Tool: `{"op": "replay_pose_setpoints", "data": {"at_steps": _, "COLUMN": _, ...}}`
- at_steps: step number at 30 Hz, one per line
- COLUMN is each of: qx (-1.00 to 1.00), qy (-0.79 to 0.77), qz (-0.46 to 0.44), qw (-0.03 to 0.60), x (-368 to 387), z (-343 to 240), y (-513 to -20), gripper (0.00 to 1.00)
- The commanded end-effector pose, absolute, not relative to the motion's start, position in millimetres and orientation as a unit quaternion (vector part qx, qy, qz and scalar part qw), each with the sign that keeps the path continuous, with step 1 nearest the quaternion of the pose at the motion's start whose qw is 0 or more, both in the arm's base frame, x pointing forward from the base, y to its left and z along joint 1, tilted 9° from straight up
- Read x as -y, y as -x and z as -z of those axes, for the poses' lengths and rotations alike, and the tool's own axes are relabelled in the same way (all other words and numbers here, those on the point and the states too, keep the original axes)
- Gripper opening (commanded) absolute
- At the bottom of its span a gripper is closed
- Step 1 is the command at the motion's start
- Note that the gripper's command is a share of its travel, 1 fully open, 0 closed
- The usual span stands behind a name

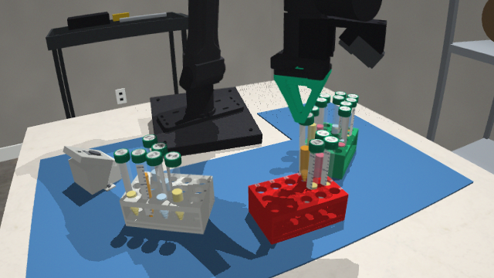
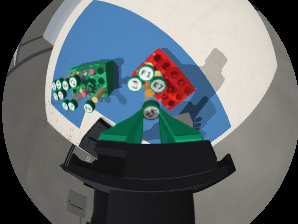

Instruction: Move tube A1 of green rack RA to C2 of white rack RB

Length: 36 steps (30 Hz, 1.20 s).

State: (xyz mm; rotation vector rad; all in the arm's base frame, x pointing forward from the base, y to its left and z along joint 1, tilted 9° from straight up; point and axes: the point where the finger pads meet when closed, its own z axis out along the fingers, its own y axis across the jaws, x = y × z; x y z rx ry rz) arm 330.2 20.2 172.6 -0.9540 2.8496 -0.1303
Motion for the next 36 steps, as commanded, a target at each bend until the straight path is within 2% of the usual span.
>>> {"op": "replay_pose_setpoints", "data": {"at_steps": 1, "qx": -0.945, "qy": 0.316, "qz": 0.045, "qw": 0.074, "x": -21, "z": -181, "y": -330, "gripper": 0.00}}
{"op": "replay_pose_setpoints", "data": {"at_steps": 36, "qx": -0.945, "qy": 0.316, "qz": 0.045, "qw": 0.074, "x": -23, "z": -205, "y": -317, "gripper": 0.00}}
